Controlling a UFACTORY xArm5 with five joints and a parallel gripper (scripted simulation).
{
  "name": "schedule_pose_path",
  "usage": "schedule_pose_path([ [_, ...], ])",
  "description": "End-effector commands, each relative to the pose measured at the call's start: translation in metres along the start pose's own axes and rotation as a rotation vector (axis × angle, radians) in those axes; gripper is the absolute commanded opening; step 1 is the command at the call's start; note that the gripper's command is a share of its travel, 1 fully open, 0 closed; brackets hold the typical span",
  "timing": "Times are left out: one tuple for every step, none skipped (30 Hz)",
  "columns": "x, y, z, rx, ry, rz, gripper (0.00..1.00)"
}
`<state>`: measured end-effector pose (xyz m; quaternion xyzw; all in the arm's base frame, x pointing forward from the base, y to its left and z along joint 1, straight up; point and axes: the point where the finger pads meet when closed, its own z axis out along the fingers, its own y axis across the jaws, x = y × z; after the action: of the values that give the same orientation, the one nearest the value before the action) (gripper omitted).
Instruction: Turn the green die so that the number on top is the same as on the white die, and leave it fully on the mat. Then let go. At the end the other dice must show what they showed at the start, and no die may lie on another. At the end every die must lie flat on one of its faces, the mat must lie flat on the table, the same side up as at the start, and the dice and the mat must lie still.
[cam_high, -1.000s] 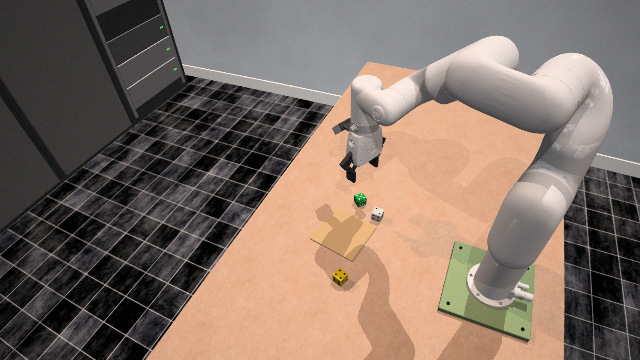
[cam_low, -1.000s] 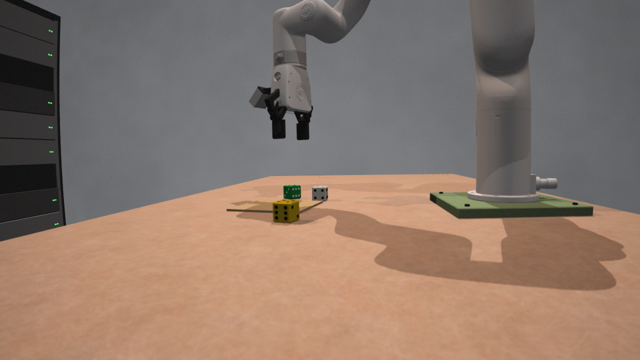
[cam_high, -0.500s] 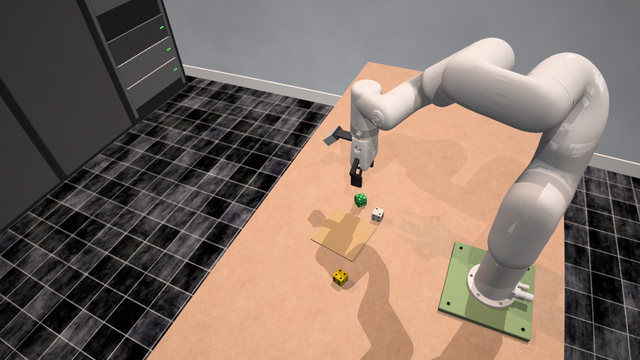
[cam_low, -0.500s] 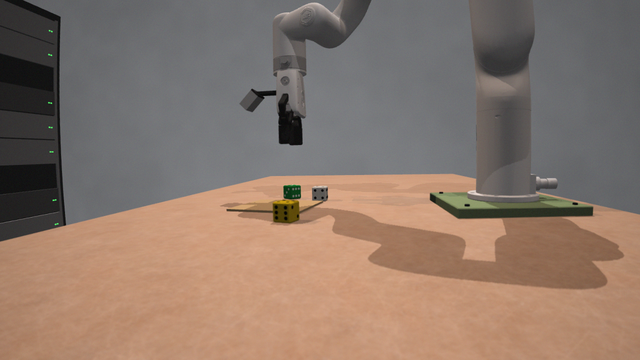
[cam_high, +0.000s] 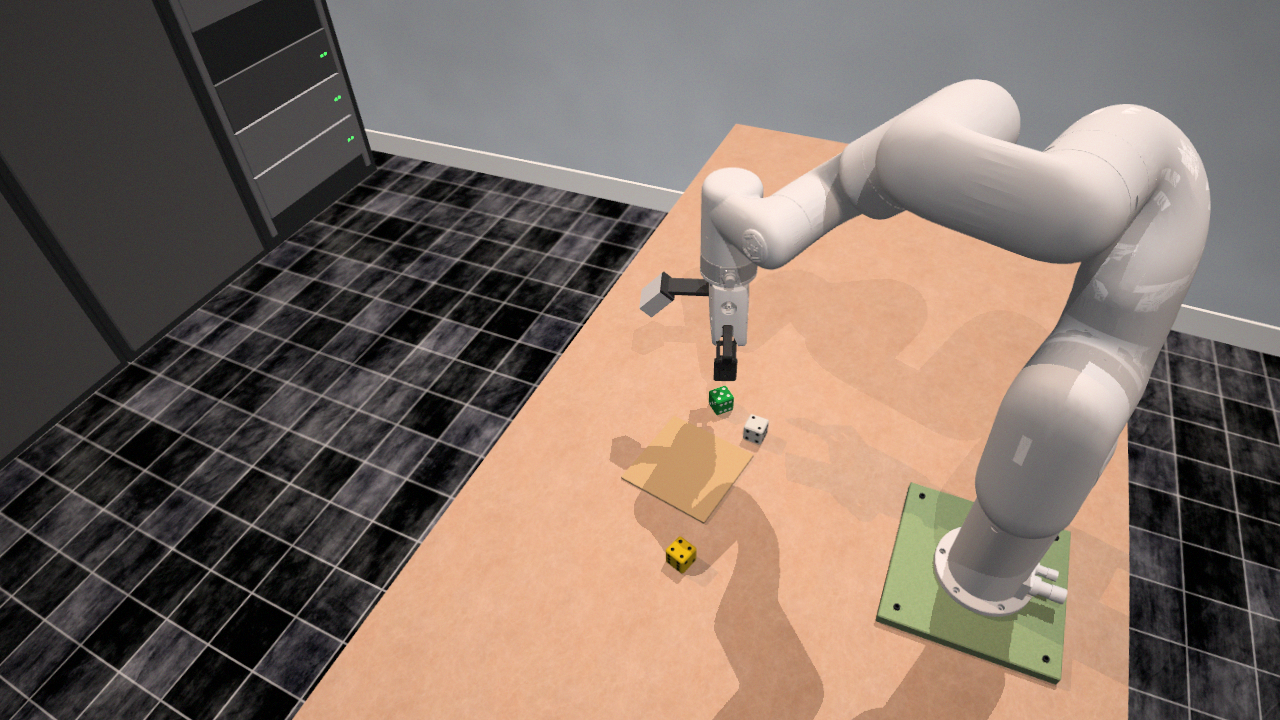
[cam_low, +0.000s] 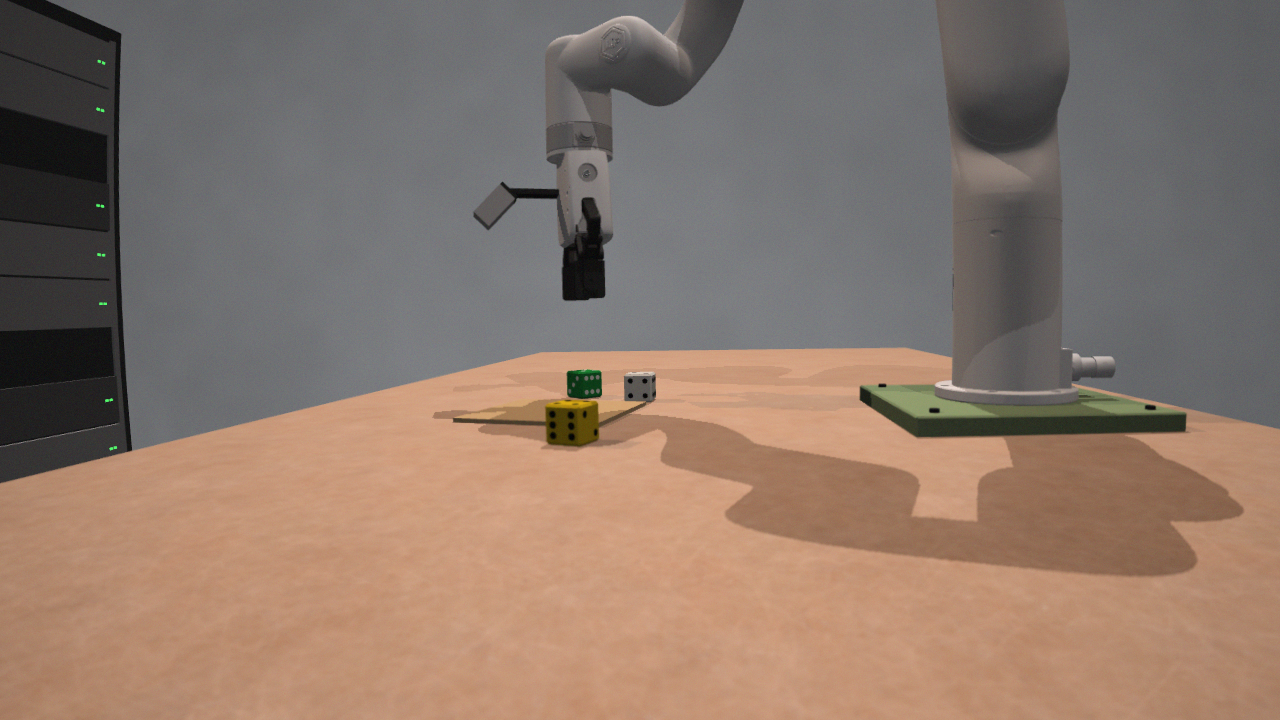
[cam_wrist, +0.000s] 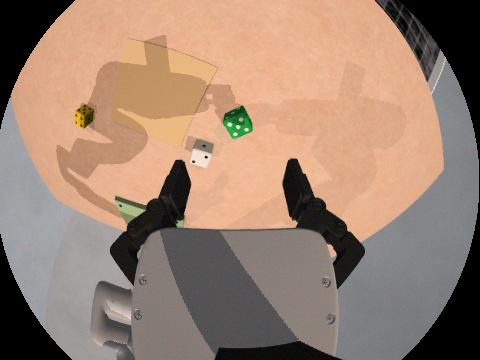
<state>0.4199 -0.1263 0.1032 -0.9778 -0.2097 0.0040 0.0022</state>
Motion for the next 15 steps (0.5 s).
schedule_pose_path([
  [0.001,0.001,0.001,-0.003,0.004,-0.098,1.00],
  [0.001,0.001,0.003,-0.004,0.004,-0.164,1.00],
  [0.001,0.001,0.005,-0.004,0.003,-0.216,1.00],
  [0.001,0.001,0.005,-0.004,0.003,-0.223,1.00],
  [0.001,0.001,0.006,-0.004,0.003,-0.257,1.00],
  [0.001,0.001,0.006,-0.004,0.003,-0.276,1.00],
  [0.001,0.001,0.007,-0.004,0.003,-0.309,1.00],
  [0.001,0.001,0.008,-0.004,0.003,-0.321,1.00],
  [0.001,0.001,0.009,-0.004,0.003,-0.360,1.00],
  [0.001,0.001,0.010,-0.004,0.003,-0.389,1.00],
  [0.001,0.001,0.010,-0.004,0.003,-0.390,1.00],
  [0.001,0.001,0.010,-0.004,0.003,-0.414,1.00],
  [0.001,0.001,0.011,-0.004,0.003,-0.431,1.00],
  [0.001,0.001,0.011,-0.004,0.003,-0.442,1.00],
  [0.001,0.001,0.011,-0.004,0.003,-0.448,1.00],
])
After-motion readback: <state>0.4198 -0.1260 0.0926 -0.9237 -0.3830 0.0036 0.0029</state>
